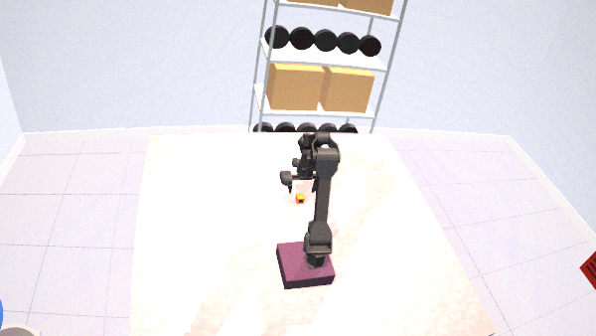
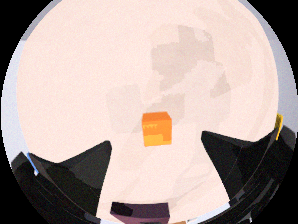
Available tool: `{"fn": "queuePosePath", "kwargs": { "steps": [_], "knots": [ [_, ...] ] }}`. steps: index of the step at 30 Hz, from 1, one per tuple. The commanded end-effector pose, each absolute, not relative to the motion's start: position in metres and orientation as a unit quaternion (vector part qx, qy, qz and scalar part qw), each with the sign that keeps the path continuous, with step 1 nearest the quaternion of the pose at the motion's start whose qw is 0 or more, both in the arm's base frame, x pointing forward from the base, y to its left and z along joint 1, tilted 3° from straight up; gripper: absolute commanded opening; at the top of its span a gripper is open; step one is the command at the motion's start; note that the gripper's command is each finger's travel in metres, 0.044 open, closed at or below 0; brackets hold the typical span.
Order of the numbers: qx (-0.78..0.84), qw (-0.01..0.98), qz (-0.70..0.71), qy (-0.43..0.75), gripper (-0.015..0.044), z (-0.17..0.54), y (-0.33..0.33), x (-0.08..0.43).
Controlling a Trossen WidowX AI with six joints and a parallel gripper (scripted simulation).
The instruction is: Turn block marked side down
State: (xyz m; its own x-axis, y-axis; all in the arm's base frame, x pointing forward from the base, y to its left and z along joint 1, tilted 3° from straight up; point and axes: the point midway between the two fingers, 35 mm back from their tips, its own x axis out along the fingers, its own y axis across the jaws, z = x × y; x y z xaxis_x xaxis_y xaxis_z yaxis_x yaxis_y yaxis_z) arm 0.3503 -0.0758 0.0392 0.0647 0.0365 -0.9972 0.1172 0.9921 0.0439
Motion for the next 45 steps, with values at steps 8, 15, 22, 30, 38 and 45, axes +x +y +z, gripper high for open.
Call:
{"fn": "queuePosePath", "kwargs": {
  "steps": [8,15,22,30,38,45],
  "knots": [
    [0.056,0.726,-0.030,0.684,0.0440,0.020,-0.076,0.351],
    [0.056,0.726,-0.030,0.684,0.0440,0.009,-0.075,0.351],
    [0.056,0.726,-0.030,0.684,0.0361,0.005,-0.075,0.351],
    [0.056,0.726,-0.030,0.684,0.0151,0.005,-0.075,0.351],
    [0.056,0.726,-0.030,0.684,0.0078,0.005,-0.075,0.351],
    [0.056,0.726,-0.030,0.684,0.0032,0.005,-0.075,0.351]
  ]
}}
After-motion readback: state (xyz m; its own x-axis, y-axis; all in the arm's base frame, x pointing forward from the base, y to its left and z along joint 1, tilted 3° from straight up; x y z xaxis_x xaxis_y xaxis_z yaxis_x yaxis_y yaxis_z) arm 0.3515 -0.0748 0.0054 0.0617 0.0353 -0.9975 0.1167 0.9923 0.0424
